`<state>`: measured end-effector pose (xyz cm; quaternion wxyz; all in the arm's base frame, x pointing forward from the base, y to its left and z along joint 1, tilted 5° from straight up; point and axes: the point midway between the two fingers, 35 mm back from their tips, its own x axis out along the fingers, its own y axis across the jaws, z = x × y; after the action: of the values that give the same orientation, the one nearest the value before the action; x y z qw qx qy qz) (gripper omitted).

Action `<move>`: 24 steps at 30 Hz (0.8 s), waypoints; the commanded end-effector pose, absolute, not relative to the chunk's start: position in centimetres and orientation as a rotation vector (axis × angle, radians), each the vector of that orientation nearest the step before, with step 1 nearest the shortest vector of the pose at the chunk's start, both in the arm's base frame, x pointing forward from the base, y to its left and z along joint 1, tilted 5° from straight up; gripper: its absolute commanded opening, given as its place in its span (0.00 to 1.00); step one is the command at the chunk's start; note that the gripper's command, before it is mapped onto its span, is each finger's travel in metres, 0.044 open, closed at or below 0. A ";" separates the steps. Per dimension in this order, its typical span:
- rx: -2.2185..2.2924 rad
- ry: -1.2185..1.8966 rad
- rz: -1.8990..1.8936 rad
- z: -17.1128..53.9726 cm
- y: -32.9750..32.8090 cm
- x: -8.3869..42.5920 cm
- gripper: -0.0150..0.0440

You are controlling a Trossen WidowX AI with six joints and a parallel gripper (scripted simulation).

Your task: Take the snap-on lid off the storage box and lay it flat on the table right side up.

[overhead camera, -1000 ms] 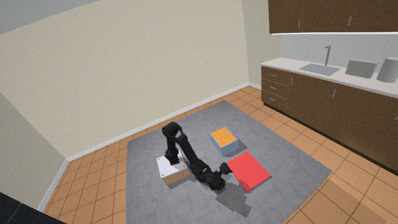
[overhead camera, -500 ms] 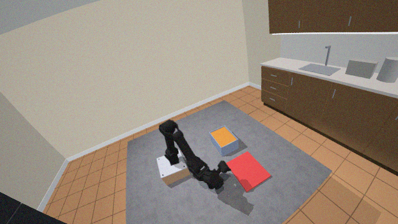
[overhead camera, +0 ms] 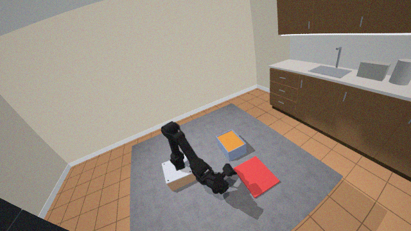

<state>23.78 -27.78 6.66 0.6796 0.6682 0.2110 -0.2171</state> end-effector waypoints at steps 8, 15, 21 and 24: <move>1.491 0.468 -0.482 9.1 -27.9 22.8 1.00; 1.491 0.468 -0.482 8.6 -27.8 22.9 1.00; 1.491 0.468 -0.482 8.6 -27.8 22.9 1.00; 1.491 0.468 -0.482 8.6 -27.8 22.9 1.00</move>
<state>22.80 -27.80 8.57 0.6822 0.6660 0.2093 -0.2173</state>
